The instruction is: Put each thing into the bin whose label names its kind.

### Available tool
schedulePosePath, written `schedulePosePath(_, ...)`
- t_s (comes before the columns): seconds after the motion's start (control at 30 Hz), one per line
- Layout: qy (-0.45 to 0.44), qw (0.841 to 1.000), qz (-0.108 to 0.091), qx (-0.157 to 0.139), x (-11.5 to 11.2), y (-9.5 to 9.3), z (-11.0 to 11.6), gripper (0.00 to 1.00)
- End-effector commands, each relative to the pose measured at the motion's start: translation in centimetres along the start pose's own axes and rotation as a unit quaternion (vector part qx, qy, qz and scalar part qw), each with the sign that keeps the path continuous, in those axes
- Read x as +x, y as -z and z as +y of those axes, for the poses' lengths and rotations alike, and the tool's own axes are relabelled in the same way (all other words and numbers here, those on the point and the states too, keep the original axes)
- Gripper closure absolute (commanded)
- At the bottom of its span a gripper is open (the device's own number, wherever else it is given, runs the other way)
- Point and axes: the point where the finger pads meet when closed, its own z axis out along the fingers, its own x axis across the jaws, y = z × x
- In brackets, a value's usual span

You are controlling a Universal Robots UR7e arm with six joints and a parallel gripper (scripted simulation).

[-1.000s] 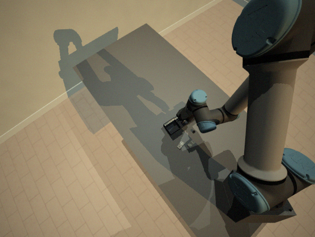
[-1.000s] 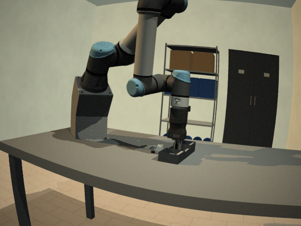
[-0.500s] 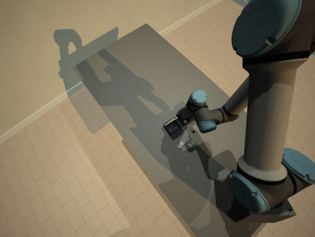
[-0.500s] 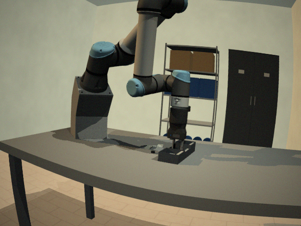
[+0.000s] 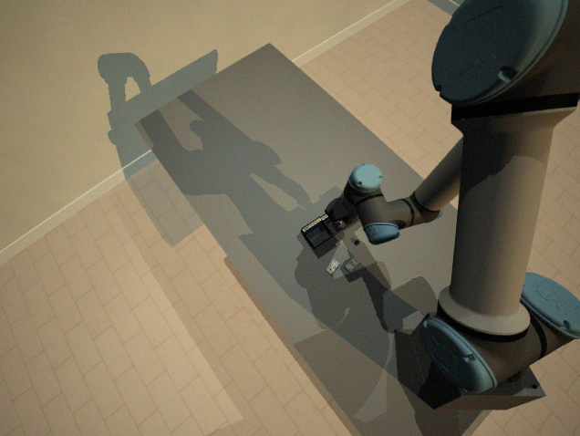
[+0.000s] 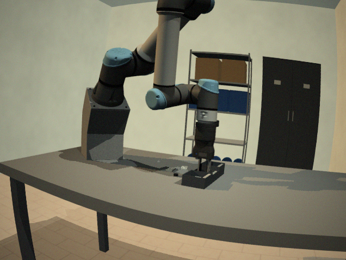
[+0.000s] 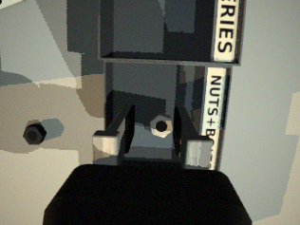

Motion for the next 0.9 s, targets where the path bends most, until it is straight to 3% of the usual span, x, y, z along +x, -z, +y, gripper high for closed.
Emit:
schedulePosePath(0.0,0.000,1.000,0.001,0.000,0.0,0.6,0.0,0.36)
schedulePosePath(0.47,0.000,1.000,0.001,0.000,0.0,2.2,0.0,0.36)
schedulePosePath(0.63,0.000,1.000,0.001,0.000,0.0,4.6,0.0,0.36)
schedulePosePath(0.87,0.000,1.000,0.001,0.000,0.0,4.6,0.0,0.36)
